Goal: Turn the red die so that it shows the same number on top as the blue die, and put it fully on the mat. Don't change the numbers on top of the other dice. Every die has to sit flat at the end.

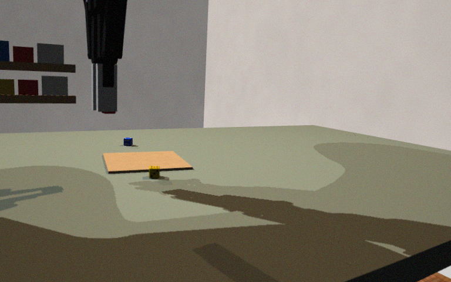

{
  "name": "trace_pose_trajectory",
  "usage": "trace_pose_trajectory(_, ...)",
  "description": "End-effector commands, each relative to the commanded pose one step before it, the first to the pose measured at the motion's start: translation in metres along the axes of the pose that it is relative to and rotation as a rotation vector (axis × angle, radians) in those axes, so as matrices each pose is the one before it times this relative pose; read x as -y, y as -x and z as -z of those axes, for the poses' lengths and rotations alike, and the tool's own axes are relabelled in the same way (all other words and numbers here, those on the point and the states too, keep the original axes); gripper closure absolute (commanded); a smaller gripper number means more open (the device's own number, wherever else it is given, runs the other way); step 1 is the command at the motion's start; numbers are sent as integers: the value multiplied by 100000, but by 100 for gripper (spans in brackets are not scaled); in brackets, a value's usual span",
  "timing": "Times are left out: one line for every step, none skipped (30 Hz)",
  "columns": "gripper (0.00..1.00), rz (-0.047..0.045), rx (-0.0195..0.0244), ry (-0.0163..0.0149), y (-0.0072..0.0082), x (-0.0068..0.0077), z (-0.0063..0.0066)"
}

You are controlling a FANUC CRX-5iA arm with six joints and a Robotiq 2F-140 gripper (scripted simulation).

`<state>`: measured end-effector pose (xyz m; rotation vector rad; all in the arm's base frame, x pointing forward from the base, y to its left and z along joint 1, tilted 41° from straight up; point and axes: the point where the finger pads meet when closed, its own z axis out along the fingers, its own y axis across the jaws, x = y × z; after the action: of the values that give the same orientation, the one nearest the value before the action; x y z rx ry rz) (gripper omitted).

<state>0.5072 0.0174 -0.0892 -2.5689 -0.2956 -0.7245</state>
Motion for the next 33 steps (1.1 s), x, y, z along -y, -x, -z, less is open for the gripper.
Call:
trace_pose_trajectory(93, 0, -29, 44, -16, -22, 42)
trace_pose_trajectory(93, 0, 0, 0, 0, 0, 0)
trace_pose_trajectory(93, 0, 0, 0, 0, 0, 0)
trace_pose_trajectory(93, 0, 0, 0, 0, 0, 0)
trace_pose_trajectory(93, 0, 0, 0, 0, 0, 0)
trace_pose_trajectory(93, 34, 1, 0, -1, 1, 0)
trace_pose_trajectory(93, 225, 3, 0, -8, 4, -1)
trace_pose_trajectory(93, 0, 0, 0, 0, 0, 0)
trace_pose_trajectory(93, 0, 0, 0, 0, 0, 0)
trace_pose_trajectory(93, 584, 9, 0, -20, 11, -2)
trace_pose_trajectory(93, 1085, 16, 1, -37, 21, -3)
trace_pose_trajectory(93, 1702, 26, 1, -59, 32, -5)
trace_pose_trajectory(93, 2413, 36, 0, -85, 45, -7)
trace_pose_trajectory(93, 3195, 47, 0, -114, 57, -9)
trace_pose_trajectory(93, 4029, 57, -2, -146, 68, -12)
trace_pose_trajectory(93, 4894, 67, -5, -182, 77, -14)
trace_pose_trajectory(93, 5773, 76, -9, -220, 81, -16)
trace_pose_trajectory(93, 5505, 69, -11, -215, 66, -15)
trace_pose_trajectory(93, 1143, 14, -3, -45, 11, -3)
trace_pose_trajectory(93, 6684, 78, -18, -268, 65, -18)
trace_pose_trajectory(93, 821, 9, -2, -34, 6, -2)
trace_pose_trajectory(93, 7027, 75, -22, -289, 49, -18)
trace_pose_trajectory(93, 1301, 13, -4, -54, 6, -3)
trace_pose_trajectory(93, 6402, 62, -22, -268, 25, -15)
trace_pose_trajectory(93, 0, 0, 0, 0, 0, 0)
trace_pose_trajectory(93, 0, 0, 0, 0, 0, 0)
trace_pose_trajectory(93, 2703, 25, -10, -114, 4, -6)
trace_pose_trajectory(93, 9825, 83, -38, -419, 4, -22)
trace_pose_trajectory(93, 3929, 30, -15, -169, -14, -9)
trace_pose_trajectory(93, 3070, 22, -12, -132, -16, -6)
trace_pose_trajectory(93, 3479, 24, -14, -149, -22, -7)
trace_pose_trajectory(93, 4145, 26, -16, -178, -32, -8)
trace_pose_trajectory(93, 4101, 24, -16, -176, -39, -8)
